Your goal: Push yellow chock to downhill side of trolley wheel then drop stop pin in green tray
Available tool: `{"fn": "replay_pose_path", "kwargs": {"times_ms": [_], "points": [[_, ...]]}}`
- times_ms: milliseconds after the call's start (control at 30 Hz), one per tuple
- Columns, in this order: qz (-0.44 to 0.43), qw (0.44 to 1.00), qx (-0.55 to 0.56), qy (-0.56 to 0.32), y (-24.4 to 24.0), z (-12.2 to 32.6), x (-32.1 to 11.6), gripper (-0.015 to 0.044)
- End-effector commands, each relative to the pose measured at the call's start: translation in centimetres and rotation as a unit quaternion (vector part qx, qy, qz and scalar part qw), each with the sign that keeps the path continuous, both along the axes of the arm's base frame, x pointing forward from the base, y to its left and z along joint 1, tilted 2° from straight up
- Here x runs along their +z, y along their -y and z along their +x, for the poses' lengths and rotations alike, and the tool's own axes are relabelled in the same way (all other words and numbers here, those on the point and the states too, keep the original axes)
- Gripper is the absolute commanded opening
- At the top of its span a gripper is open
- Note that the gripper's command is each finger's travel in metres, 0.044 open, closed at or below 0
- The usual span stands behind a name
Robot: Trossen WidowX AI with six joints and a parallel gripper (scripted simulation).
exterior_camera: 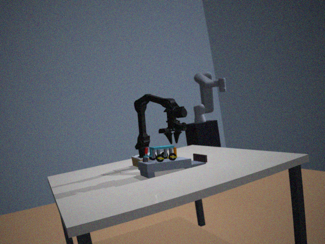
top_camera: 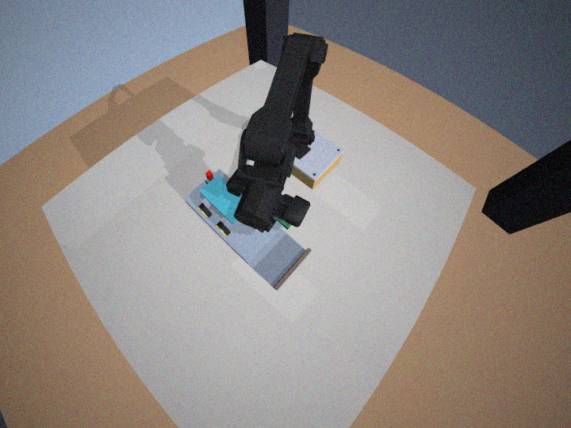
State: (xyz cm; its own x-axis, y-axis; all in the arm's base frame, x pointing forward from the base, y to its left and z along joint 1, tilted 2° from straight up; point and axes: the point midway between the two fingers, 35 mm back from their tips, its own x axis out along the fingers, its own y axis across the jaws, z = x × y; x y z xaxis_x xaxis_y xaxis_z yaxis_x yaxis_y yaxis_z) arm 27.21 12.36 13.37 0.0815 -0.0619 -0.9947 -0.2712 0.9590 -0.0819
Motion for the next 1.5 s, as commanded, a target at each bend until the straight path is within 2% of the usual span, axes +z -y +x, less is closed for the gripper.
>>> {"fn": "replay_pose_path", "kwargs": {"times_ms": [0, 533, 1100, 1200, 1467], "points": [[-0.011, 0.997, 0.07, 0.02, 1.0, 1.1, 1.0, 0.019], [-0.086, 0.941, 0.328, -0.016, 8.6, 3.4, 2.4, 0.019], [-0.132, 0.8, 0.576, -0.103, 17.3, 3.4, 4.0, 0.019], [-0.134, 0.785, 0.595, -0.112, 18.1, 3.3, 4.2, 0.019], [-0.134, 0.785, 0.595, -0.112, 18.1, 3.3, 4.1, 0.019]]}}
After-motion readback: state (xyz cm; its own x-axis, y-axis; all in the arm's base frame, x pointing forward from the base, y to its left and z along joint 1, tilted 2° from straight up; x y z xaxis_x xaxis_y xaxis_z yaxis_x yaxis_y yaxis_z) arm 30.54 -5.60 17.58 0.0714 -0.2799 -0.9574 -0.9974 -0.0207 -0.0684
